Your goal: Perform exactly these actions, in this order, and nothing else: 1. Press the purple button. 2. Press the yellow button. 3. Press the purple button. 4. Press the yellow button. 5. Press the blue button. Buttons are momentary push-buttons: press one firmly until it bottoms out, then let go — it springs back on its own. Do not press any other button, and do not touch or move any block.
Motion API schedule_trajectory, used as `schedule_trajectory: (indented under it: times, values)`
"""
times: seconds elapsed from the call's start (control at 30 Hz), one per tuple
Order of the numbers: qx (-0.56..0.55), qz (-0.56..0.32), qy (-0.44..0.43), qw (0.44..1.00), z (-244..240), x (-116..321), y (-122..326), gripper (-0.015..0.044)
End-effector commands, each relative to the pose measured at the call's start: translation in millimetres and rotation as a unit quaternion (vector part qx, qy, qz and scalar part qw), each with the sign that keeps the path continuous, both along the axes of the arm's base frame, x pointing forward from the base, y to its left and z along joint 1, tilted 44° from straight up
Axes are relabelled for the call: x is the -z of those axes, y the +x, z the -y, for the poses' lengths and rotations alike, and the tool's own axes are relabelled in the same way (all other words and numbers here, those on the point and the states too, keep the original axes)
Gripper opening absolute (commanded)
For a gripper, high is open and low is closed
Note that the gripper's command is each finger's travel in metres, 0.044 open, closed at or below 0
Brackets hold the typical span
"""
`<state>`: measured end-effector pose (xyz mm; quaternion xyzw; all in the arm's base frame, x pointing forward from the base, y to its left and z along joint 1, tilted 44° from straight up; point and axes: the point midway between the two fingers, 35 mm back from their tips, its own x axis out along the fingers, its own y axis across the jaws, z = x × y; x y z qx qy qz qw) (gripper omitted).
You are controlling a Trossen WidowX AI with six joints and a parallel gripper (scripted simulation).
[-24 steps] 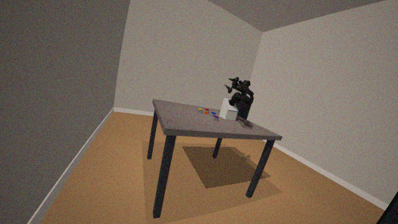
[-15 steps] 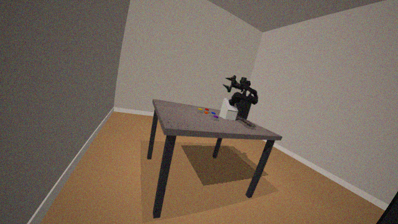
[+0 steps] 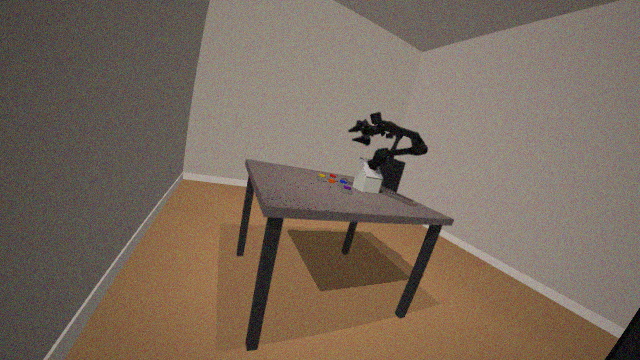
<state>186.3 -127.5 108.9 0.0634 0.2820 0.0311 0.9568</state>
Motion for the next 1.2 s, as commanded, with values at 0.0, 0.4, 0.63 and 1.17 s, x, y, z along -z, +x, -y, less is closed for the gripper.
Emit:
schedule_trajectory:
  times: [0.0,0.4,0.63,1.17]
  values:
    - [-0.049,-0.048,0.09,0.994,-30,3,25,0.04]
    - [-0.16,-0.249,0.248,0.923,-138,12,67,0.04]
    - [-0.194,-0.393,0.269,0.858,-212,21,65,0.04]
    - [-0.199,-0.444,0.264,0.833,-279,68,57,0.0242]
